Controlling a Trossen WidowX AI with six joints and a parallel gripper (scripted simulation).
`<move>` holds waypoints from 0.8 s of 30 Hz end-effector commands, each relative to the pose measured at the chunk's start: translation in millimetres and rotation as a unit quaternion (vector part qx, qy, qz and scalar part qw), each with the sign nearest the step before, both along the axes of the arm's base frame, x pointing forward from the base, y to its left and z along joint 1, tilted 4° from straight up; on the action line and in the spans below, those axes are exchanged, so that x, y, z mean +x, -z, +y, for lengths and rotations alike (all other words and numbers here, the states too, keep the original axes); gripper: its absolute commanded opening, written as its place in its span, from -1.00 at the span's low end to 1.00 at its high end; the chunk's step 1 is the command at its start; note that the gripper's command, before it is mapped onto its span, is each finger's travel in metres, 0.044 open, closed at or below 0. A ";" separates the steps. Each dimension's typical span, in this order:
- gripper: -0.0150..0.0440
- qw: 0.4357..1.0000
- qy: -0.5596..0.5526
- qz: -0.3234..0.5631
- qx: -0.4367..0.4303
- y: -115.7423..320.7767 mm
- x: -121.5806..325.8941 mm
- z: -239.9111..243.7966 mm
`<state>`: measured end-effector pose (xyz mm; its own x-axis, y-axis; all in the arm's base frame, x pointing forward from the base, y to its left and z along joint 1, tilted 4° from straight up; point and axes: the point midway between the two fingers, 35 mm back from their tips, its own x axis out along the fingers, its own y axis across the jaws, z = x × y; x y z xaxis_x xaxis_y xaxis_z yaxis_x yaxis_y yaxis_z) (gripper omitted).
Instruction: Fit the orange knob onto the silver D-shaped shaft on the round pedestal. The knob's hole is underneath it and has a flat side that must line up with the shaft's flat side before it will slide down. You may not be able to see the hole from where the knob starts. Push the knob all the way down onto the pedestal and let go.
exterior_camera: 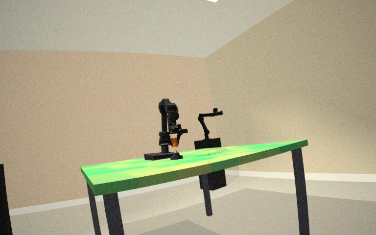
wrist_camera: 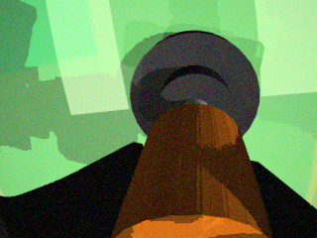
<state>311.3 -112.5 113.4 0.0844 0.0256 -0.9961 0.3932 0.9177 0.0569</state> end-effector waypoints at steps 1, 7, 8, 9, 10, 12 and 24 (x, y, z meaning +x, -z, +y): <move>-0.49 1.000 0.007 -0.005 0.001 1.8 2.3 0.2; -0.49 1.000 0.007 -0.005 0.001 18.7 3.7 0.7; -0.49 1.000 0.007 -0.005 0.001 21.1 3.8 0.8; -0.49 1.000 0.007 -0.005 0.001 22.5 3.9 0.8; -0.49 1.000 0.007 -0.005 0.001 22.8 3.9 0.8; -0.49 1.000 0.006 -0.005 0.001 21.3 3.9 0.8; -0.49 1.000 0.004 -0.005 0.001 25.2 2.4 0.8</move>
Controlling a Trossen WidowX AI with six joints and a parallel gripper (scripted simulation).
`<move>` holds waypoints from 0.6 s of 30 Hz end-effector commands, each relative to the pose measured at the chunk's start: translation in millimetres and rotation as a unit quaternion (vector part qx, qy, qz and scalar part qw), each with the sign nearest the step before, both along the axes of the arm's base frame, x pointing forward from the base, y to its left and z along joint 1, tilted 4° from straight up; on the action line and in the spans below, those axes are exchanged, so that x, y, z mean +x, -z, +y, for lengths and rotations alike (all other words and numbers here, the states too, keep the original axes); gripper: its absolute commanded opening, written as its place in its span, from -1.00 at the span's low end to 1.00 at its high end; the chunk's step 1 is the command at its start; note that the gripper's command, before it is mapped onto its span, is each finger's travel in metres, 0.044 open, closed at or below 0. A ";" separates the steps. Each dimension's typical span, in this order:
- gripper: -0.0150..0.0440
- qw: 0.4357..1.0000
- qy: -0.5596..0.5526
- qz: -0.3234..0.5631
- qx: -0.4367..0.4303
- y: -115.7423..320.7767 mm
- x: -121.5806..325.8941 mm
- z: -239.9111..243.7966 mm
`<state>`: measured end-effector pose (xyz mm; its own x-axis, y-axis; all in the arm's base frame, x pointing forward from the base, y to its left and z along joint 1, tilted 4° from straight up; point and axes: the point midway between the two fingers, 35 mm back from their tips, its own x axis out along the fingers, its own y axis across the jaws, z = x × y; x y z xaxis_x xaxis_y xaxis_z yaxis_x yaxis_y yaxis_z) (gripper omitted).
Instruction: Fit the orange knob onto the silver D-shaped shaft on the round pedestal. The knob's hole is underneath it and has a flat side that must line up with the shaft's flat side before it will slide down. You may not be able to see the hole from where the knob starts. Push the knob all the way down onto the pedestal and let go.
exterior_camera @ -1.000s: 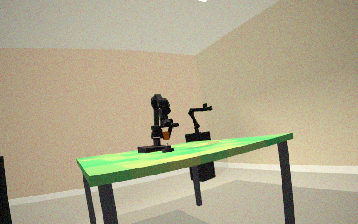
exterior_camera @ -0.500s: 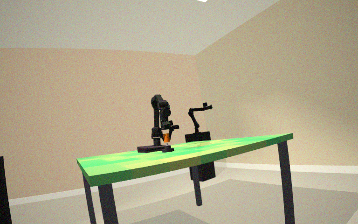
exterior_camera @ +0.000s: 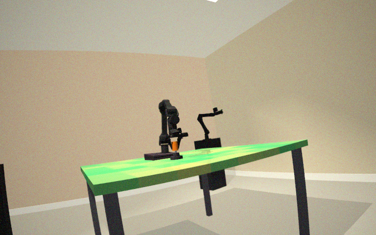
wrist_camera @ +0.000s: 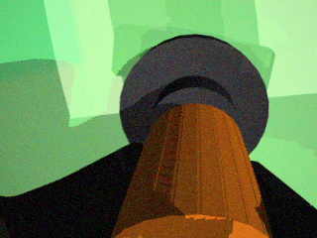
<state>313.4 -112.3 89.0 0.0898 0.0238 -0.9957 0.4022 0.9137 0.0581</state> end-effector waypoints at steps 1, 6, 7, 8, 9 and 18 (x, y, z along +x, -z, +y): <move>-0.49 1.000 -0.001 -0.002 0.002 1.2 0.3 0.6; -0.49 1.000 0.000 -0.002 0.002 6.2 0.0 0.9; -0.49 1.000 0.000 -0.002 0.002 6.9 0.1 1.0; -0.49 1.000 0.000 -0.002 0.002 7.7 0.2 1.1; -0.49 1.000 0.000 -0.002 0.002 8.5 0.3 1.1; -0.49 1.000 0.000 -0.002 0.002 15.6 1.4 1.2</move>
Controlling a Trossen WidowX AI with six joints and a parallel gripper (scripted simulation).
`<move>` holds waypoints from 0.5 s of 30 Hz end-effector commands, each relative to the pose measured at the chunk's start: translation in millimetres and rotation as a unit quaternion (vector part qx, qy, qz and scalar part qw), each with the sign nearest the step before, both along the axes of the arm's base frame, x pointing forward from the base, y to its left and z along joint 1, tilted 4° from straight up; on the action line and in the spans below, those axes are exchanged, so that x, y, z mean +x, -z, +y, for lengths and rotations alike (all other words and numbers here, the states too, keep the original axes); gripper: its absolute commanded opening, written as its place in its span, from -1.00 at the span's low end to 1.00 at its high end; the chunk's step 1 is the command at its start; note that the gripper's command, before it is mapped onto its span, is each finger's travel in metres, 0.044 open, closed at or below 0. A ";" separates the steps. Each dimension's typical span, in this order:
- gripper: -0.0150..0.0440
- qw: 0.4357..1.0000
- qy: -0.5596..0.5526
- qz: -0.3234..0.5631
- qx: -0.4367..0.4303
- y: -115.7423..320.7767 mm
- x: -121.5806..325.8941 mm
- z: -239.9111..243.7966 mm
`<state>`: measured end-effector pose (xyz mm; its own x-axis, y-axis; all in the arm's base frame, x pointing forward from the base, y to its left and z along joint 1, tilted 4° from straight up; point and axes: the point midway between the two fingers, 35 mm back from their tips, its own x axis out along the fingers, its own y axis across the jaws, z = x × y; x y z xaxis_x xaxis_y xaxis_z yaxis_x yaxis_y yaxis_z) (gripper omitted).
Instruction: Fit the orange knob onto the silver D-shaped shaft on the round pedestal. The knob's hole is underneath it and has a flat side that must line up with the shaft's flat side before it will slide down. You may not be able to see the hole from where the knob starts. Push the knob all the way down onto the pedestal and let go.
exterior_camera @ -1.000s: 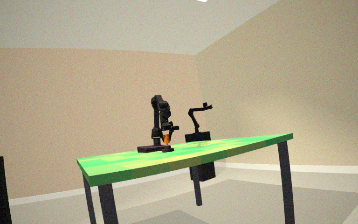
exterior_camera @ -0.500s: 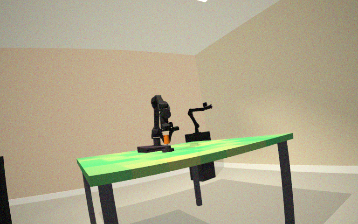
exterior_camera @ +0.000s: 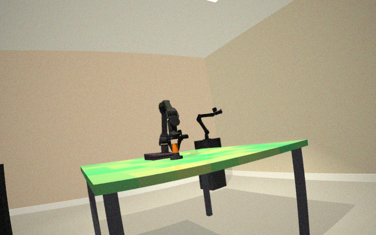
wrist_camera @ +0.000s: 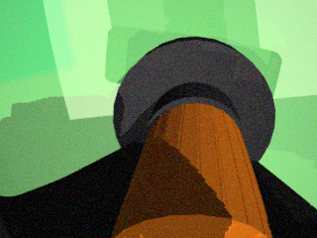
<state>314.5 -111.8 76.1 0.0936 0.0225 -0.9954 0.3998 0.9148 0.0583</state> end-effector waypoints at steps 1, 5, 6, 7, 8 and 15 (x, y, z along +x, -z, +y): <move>-0.49 1.000 0.001 0.000 0.002 3.2 0.4 0.7; -0.49 1.000 0.000 0.000 0.000 1.4 0.0 0.1; -0.49 1.000 0.000 0.000 0.000 1.4 0.0 0.1; -0.49 1.000 0.000 0.000 0.000 1.4 0.0 0.1; -0.49 1.000 0.000 0.000 0.000 1.4 0.0 0.1; 0.04 1.000 0.000 0.000 0.000 1.4 0.0 0.1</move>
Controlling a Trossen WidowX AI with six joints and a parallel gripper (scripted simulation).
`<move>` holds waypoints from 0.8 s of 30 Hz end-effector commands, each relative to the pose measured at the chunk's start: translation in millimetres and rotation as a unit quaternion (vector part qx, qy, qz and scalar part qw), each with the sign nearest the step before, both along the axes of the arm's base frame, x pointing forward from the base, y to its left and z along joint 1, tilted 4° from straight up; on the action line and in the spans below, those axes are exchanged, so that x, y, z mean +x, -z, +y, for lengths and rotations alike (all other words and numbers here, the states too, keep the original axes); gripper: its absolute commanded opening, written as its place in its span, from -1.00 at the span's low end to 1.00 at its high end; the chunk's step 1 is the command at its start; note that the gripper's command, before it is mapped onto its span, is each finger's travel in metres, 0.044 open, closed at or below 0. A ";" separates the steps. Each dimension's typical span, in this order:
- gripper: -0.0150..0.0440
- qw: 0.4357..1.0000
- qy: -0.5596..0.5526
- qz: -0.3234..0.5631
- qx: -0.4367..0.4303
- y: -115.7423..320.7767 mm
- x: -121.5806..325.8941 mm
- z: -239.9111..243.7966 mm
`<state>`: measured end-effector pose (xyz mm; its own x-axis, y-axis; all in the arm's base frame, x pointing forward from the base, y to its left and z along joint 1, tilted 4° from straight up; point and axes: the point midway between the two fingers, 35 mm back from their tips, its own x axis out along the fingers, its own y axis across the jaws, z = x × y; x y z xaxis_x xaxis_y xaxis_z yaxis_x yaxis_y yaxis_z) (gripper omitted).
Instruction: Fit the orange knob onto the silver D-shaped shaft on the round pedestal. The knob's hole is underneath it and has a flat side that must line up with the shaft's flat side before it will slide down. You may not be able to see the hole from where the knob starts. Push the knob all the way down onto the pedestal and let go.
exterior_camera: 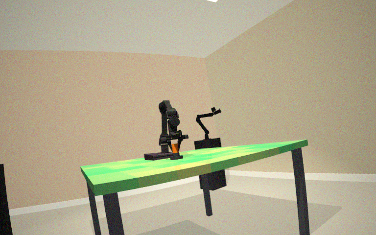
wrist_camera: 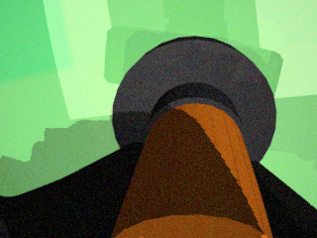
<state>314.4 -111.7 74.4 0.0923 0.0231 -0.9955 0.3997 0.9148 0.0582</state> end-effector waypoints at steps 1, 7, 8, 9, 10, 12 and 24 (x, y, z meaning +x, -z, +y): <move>0.13 1.000 0.000 0.000 0.000 -0.3 0.1 0.0; 0.67 1.000 0.000 0.000 0.000 -0.3 0.1 0.0; 0.75 1.000 0.000 0.000 0.000 -0.3 0.1 0.0; 0.84 1.000 0.000 0.000 0.000 -0.3 0.1 0.0; 0.93 1.000 0.000 0.000 0.000 -0.3 0.1 0.0; 1.00 1.000 0.000 0.000 0.000 -0.3 0.1 0.0; 1.00 1.000 0.000 0.000 0.000 -75.8 -4.5 -3.2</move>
<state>310.4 -112.7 107.6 0.0535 0.0375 -0.9979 0.4054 0.9124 0.0560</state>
